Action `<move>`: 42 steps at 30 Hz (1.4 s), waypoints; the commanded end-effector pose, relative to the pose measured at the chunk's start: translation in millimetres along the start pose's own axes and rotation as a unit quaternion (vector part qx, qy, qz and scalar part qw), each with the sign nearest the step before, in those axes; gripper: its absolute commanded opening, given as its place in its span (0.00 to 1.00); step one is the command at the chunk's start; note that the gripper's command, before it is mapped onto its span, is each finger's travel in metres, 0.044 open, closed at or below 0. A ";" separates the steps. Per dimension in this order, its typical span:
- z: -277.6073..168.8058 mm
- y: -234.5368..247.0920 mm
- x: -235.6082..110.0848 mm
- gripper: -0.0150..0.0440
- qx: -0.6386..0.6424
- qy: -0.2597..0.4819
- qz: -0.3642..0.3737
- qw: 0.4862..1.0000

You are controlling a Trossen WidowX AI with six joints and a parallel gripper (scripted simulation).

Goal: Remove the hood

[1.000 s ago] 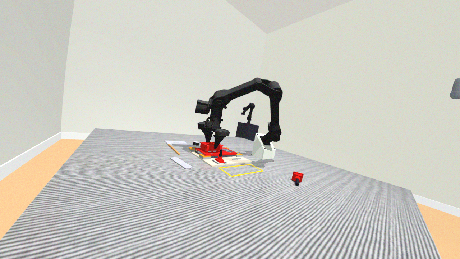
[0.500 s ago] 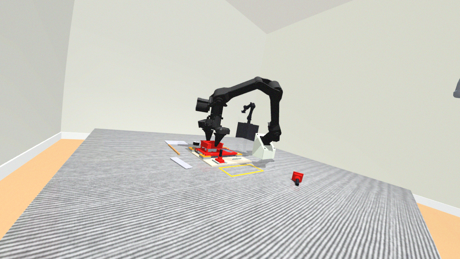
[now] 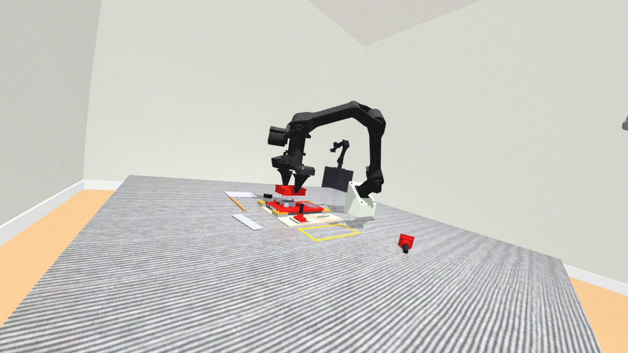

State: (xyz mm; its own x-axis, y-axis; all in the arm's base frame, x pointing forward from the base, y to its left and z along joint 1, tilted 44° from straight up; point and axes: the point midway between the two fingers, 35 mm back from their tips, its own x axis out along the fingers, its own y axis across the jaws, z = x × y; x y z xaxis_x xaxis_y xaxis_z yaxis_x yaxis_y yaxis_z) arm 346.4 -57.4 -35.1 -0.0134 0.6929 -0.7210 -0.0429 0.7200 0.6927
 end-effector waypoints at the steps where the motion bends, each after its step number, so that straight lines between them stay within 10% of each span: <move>1: 3.2 0.1 -23.7 0.25 -0.006 -0.008 -0.007 1.000; 42: -16.9 162.9 -25.5 0.25 -0.005 -0.007 -0.008 1.000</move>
State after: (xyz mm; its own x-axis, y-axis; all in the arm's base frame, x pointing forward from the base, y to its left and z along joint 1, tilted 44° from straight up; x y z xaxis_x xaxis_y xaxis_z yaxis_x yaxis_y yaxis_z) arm 329.1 33.2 86.0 -0.0022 0.6775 -0.7355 -0.0570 0.7342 0.6765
